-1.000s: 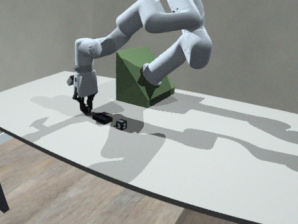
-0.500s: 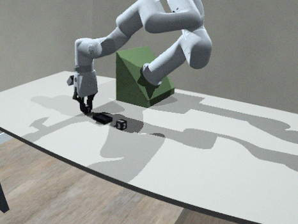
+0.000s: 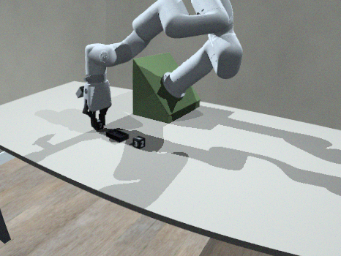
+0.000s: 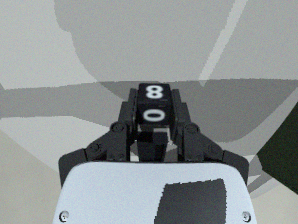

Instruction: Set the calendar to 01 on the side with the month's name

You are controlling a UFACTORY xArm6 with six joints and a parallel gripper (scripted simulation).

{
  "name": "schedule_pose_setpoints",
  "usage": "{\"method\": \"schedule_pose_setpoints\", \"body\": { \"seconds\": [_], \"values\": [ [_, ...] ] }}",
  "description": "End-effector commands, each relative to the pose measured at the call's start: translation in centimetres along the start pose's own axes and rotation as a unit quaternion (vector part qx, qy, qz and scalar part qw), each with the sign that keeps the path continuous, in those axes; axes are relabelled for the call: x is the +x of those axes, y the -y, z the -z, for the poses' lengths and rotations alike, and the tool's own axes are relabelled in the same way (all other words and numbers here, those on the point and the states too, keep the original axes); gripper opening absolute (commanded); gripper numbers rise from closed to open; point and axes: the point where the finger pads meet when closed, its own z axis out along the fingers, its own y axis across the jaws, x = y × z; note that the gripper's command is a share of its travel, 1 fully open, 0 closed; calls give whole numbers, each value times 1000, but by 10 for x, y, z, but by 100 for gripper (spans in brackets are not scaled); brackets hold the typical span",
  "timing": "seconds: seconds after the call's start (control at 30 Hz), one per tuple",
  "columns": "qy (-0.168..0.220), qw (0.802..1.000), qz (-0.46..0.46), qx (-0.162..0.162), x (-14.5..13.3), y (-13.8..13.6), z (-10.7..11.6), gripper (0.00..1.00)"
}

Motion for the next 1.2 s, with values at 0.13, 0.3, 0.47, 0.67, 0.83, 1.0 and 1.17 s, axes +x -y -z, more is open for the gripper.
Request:
{"method": "schedule_pose_setpoints", "body": {
  "seconds": [0.13,0.3,0.47,0.67,0.83,1.0,1.17],
  "values": [
    [-1,1000,0,1,0,1,1,27],
    [-1,1000,0,1,0,1,1,27],
    [-1,1000,0,1,0,1,1,27],
    [-1,1000,0,1,0,1,1,27],
    [-1,1000,0,1,0,1,0,27],
    [-1,1000,0,1,0,1,-1,27],
    [-1,1000,0,1,0,1,-2,27]
  ]
}}
